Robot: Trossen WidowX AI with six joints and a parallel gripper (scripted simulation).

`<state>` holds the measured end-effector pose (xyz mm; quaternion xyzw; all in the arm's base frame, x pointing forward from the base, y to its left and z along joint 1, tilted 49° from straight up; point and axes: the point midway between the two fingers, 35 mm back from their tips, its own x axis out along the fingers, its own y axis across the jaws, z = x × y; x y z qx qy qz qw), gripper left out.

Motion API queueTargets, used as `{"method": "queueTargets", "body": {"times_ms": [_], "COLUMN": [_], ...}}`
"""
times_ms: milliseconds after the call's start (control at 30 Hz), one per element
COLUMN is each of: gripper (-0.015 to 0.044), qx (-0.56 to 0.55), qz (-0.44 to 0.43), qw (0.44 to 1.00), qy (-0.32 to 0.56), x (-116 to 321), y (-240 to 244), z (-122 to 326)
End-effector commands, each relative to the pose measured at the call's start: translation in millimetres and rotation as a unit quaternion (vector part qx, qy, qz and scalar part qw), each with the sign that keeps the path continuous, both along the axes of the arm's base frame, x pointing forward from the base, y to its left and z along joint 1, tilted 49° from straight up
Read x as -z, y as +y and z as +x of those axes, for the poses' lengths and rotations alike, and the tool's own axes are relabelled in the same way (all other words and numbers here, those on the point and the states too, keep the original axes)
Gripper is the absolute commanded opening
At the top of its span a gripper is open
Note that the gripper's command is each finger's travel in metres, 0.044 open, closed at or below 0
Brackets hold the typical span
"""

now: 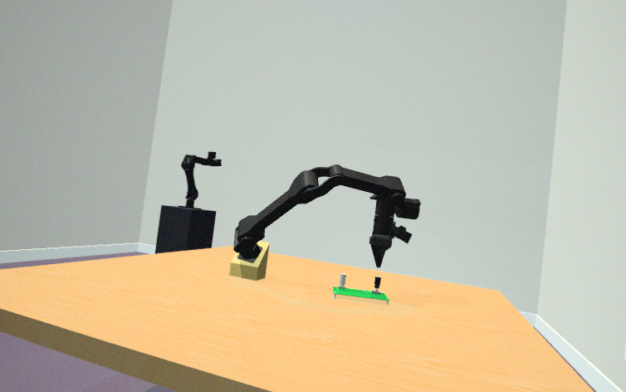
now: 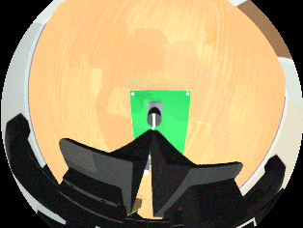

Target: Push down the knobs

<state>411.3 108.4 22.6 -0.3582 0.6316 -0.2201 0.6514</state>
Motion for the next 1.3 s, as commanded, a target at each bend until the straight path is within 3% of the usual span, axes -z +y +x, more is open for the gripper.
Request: {"method": "queueTargets", "body": {"times_ms": [0,1267], "gripper": [0.0000,0.0000], "qx": [-0.001,-0.001], "qz": [-0.002,-0.002], "qw": [1.000,1.000], "qy": [0.002,0.001], "x": [2.3,17.9], "y": [-2.2,-19.9], "z": [2.7,5.3]}}
